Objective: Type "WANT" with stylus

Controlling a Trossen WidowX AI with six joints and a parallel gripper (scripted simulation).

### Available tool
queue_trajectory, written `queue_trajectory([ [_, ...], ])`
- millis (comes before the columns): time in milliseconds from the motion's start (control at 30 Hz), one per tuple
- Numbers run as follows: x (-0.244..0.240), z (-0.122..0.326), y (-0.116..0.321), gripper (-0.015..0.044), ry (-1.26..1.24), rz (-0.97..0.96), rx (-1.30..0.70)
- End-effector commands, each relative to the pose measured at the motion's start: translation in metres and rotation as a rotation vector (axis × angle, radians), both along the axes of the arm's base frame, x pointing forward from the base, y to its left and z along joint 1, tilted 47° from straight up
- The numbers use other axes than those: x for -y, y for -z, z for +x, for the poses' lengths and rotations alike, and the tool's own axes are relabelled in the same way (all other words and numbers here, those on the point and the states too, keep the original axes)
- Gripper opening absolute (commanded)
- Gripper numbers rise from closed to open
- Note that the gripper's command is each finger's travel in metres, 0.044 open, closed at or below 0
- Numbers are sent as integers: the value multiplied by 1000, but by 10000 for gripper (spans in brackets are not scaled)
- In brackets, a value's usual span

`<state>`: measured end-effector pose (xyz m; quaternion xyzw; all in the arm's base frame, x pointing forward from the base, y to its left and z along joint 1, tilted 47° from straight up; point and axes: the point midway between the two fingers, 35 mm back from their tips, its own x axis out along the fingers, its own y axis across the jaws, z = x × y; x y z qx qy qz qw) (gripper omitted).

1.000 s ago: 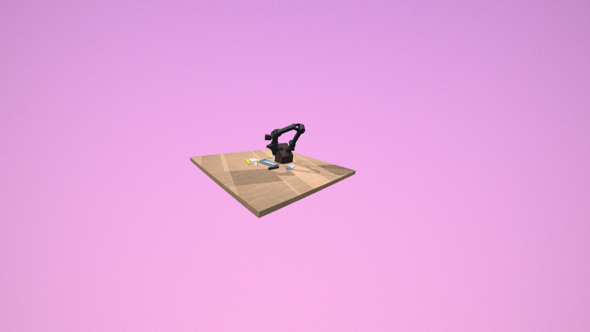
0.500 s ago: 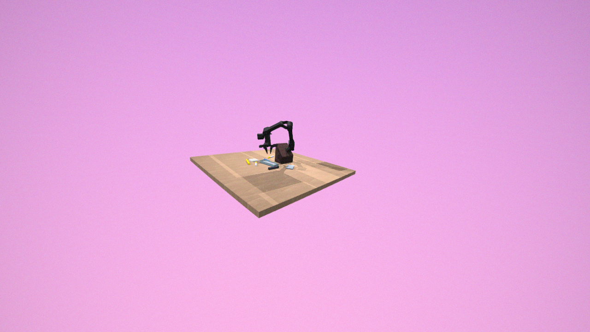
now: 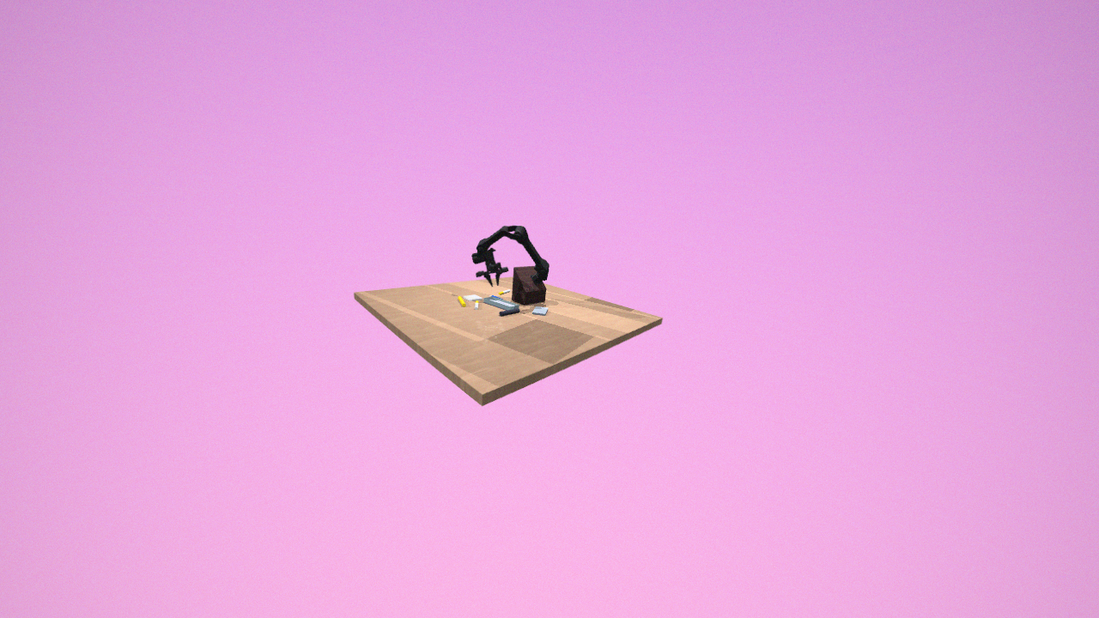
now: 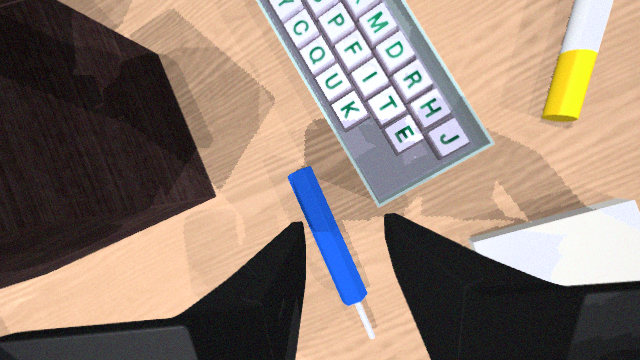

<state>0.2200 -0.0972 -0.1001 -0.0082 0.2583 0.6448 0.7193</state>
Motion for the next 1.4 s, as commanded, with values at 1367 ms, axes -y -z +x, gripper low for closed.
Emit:
queue_trajectory([
  [1367, -5, -27, 63, 150, -83, 125, 374],
])
